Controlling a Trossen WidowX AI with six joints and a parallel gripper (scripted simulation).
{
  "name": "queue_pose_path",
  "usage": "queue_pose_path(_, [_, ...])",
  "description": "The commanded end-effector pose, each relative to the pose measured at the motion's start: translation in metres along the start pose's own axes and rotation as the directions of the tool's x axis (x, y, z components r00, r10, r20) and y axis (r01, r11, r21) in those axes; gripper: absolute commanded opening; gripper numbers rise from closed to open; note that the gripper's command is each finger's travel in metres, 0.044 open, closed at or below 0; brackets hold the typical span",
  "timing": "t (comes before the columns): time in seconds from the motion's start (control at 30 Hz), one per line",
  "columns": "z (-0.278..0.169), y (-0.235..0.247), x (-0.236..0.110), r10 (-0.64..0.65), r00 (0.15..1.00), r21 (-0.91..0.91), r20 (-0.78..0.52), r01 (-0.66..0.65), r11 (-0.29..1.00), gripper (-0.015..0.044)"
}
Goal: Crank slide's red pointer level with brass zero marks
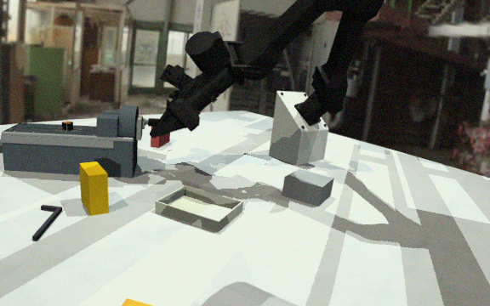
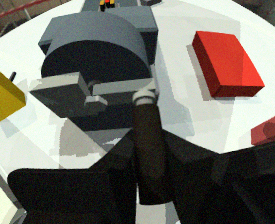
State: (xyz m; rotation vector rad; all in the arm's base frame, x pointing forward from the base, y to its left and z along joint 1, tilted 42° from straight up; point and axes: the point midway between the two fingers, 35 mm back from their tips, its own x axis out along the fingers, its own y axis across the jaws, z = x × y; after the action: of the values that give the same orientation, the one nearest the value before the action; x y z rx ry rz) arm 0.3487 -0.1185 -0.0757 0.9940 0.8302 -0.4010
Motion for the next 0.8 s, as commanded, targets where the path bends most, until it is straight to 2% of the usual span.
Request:
queue_pose_path(0.0, [-0.007,0.000,0.007,-0.006,1.000,0.001,-0.006,0.006,1.000,0.0000])
queue_pose_path(0.77, [-0.023,0.019,0.022,-0.005,1.000,0.002,-0.007,0.005,1.000,0.0000])
